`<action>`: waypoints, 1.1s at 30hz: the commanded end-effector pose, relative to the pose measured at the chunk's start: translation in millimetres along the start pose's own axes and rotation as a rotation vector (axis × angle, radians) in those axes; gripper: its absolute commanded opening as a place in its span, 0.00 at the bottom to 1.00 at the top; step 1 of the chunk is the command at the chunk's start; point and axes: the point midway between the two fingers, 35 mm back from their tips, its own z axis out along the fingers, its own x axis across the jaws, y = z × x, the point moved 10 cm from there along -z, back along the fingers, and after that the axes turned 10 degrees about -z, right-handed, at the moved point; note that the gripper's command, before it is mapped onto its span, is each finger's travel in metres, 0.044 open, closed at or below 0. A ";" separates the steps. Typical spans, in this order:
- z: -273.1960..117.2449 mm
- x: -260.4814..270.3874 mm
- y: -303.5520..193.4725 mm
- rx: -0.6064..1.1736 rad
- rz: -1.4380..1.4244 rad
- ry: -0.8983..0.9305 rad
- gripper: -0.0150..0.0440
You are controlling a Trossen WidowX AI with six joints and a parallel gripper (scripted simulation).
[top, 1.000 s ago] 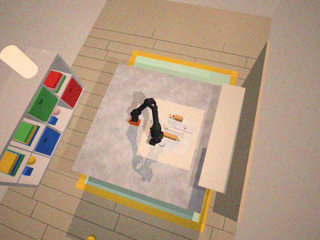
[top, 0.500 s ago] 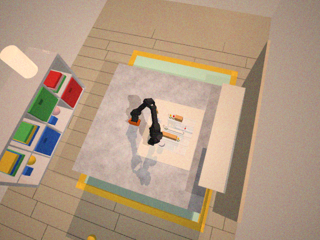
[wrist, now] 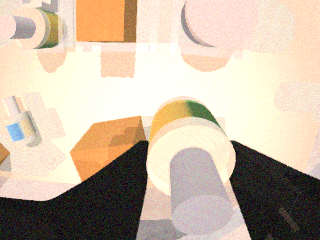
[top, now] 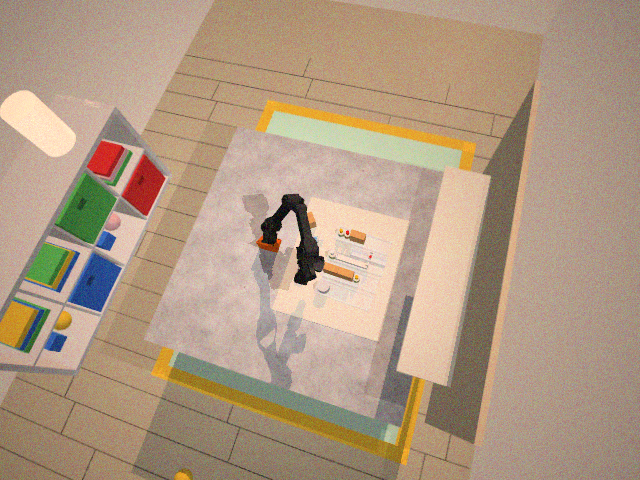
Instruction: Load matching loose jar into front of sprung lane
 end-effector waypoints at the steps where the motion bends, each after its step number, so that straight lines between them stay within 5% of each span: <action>1: -6.1 2.6 0.0 0.006 -0.006 0.002 0.25; 23: 42.7 125.6 52.8 0.004 0.046 0.010 0.25; 33: 55.8 129.5 53.1 0.004 0.047 0.012 0.25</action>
